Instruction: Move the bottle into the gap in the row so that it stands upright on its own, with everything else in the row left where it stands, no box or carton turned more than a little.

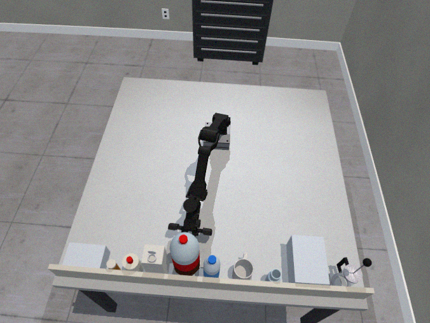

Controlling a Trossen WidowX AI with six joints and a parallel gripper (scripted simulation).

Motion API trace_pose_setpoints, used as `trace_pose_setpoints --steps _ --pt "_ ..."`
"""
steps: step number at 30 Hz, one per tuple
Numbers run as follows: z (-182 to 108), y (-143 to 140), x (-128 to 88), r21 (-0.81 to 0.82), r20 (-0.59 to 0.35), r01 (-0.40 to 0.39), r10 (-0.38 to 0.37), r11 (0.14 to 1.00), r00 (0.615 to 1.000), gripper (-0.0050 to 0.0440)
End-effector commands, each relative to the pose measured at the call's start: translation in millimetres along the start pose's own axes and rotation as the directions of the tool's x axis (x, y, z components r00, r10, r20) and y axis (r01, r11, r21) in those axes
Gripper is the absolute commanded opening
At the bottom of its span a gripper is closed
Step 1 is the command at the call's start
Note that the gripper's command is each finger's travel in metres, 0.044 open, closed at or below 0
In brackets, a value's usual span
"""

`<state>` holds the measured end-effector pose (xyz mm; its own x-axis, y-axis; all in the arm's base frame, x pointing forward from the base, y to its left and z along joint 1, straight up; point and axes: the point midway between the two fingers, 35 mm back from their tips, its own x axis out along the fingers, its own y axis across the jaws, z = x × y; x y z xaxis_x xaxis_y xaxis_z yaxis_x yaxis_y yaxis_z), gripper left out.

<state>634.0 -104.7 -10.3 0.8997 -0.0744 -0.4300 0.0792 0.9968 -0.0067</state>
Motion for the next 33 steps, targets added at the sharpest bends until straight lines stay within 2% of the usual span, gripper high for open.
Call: trace_pose_setpoints --steps 1,11,12,16,22,33 --pt "19 5 1 -0.003 0.038 -0.003 0.003 1.0 0.999 -0.005" --pt "20 5 5 -0.002 0.035 -0.004 0.004 1.0 0.999 -0.005" --pt "30 2 -1 -0.004 0.052 -0.002 0.002 1.0 0.999 -0.005" --pt "12 0 2 -0.004 0.026 -0.006 0.006 1.0 1.0 -0.005" --pt "21 -1 -3 -0.007 0.043 -0.005 0.005 1.0 0.999 -0.005" --pt "15 -3 -15 -0.007 0.042 -0.004 0.005 1.0 0.999 -0.005"
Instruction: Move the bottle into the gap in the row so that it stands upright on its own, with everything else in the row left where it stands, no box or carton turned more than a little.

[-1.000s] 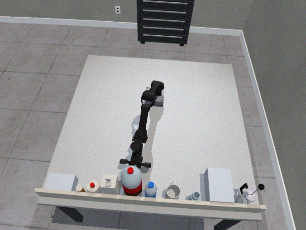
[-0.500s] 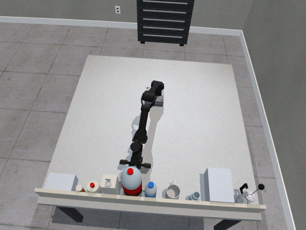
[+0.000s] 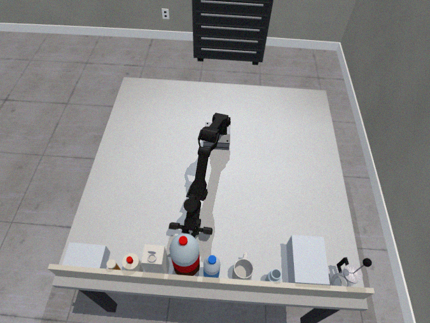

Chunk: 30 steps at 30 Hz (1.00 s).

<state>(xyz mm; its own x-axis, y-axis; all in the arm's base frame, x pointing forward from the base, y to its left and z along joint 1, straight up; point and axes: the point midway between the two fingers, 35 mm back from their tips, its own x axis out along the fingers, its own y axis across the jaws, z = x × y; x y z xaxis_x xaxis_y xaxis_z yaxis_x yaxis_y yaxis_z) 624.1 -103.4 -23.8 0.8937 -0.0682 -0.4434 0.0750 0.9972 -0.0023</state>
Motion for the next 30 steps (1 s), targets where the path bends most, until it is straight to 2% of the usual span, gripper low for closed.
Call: trace_pose_setpoints --steps 1,30 --pt "30 -3 -14 -0.009 0.057 0.002 -0.001 1.0 0.998 -0.005" --pt "11 -6 -50 -0.009 0.054 0.002 -0.001 1.0 0.999 -0.005"
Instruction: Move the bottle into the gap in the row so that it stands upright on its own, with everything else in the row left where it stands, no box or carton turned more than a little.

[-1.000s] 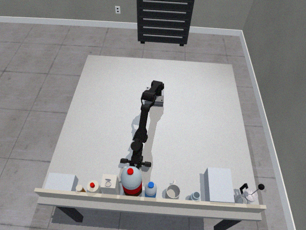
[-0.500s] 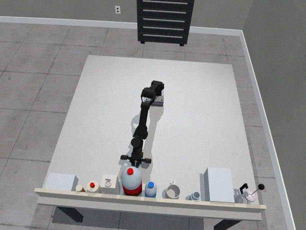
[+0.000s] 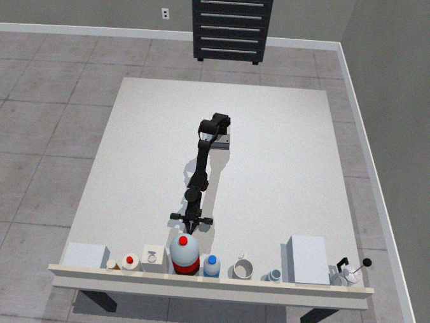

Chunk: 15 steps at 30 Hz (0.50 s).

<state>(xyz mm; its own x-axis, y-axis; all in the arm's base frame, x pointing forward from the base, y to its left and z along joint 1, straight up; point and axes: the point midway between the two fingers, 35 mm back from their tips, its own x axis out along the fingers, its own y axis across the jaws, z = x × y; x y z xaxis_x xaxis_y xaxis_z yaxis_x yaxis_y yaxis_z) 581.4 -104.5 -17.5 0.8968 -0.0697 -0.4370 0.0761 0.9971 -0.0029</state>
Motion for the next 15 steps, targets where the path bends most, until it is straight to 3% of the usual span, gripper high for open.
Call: trace_pose_setpoints --steps 1,15 --pt "24 -2 -11 -0.009 0.047 0.0 0.0 1.0 0.999 -0.005" --pt "16 -3 -29 -0.01 0.048 0.001 0.0 1.0 0.999 -0.005"
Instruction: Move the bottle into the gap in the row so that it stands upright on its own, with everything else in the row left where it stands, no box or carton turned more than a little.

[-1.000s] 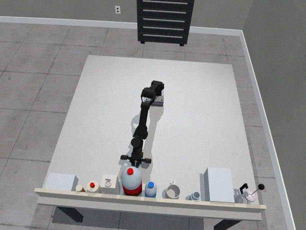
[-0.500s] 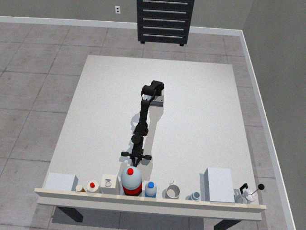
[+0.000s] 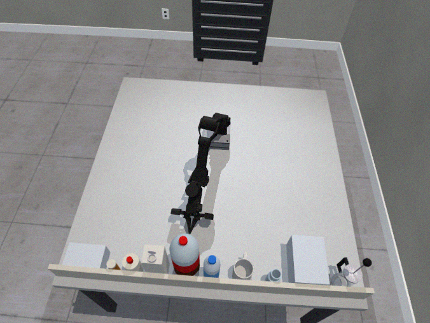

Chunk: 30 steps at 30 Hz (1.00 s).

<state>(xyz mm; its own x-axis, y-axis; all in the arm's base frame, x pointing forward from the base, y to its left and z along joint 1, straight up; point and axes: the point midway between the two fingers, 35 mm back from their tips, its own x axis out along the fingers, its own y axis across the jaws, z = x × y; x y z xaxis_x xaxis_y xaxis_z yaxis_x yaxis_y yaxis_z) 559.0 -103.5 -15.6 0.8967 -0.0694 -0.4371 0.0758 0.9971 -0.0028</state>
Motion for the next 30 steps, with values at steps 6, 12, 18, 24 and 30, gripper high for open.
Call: trace_pose_setpoints --steps 6,12,18,24,30 --pt "35 -3 -10 -0.011 0.063 0.003 -0.002 1.0 0.998 -0.005" --pt "92 -2 -36 -0.013 0.075 0.004 -0.003 1.0 0.997 -0.005" --pt "109 -2 -47 -0.013 0.075 0.005 -0.004 1.0 0.997 -0.005" --pt "95 -1 -43 -0.009 0.048 0.003 -0.003 1.0 0.999 -0.005" --pt "95 -1 -43 -0.009 0.048 0.003 -0.003 1.0 0.999 -0.005"
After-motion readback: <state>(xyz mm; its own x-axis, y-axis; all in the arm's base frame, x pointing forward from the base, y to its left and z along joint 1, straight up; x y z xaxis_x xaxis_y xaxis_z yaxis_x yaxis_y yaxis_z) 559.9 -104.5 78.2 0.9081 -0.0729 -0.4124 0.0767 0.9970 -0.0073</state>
